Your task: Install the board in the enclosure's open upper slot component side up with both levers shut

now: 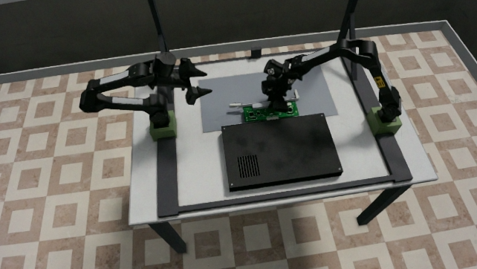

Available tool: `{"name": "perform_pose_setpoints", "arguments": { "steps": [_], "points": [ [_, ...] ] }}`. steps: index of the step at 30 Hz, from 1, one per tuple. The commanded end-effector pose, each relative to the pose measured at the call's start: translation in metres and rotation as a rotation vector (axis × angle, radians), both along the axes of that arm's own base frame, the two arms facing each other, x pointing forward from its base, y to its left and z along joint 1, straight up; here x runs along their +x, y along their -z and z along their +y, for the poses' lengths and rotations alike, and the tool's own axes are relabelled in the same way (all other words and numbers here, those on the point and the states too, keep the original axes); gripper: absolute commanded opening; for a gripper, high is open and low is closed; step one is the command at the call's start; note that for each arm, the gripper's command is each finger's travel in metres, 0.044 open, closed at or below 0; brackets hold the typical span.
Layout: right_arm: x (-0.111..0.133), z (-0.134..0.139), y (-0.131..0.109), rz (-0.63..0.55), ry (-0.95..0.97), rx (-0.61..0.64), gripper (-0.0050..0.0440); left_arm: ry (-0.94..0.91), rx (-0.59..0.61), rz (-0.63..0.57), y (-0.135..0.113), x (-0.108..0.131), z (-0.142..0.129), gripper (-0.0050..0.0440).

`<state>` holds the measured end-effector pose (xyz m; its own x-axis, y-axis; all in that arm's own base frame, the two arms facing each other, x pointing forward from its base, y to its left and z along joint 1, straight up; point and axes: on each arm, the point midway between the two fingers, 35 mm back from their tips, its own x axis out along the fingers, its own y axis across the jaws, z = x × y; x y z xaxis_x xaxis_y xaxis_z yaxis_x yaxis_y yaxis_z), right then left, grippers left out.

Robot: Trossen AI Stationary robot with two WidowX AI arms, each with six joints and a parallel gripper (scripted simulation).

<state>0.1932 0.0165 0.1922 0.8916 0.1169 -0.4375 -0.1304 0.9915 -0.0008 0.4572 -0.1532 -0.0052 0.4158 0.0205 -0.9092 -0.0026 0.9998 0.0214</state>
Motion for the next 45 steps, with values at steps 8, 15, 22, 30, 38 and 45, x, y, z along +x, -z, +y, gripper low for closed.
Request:
{"name": "perform_pose_setpoints", "arguments": {
  "steps": [8,15,22,30,38,45],
  "points": [
    [0.0002,0.0002,-0.0045,-0.008,-0.001,0.001,0.04,-0.008,-0.029,-0.088,-0.0368,0.0146,0.0028,0.0079],
    [0.0002,0.0002,-0.0045,-0.008,-0.001,0.001,0.04,-0.006,-0.024,-0.076,-0.0326,0.0099,0.0065,0.0079],
    [0.0002,0.0002,-0.0045,-0.008,-0.001,0.001,0.04,-0.009,-0.028,-0.088,-0.0365,0.0132,0.0055,0.0079],
    [0.0002,0.0002,-0.0045,-0.008,-0.001,0.001,0.04,-0.007,-0.029,-0.086,-0.0363,0.014,0.009,0.0079],
    [0.0002,0.0002,-0.0045,-0.008,-0.001,0.001,0.04,-0.01,-0.027,-0.085,-0.0357,0.0138,0.0104,0.0079],
    [0.0002,0.0002,-0.0045,-0.008,-0.001,0.001,0.04,-0.008,-0.027,-0.085,-0.0358,0.0135,0.0091,0.0079]
  ]
}}
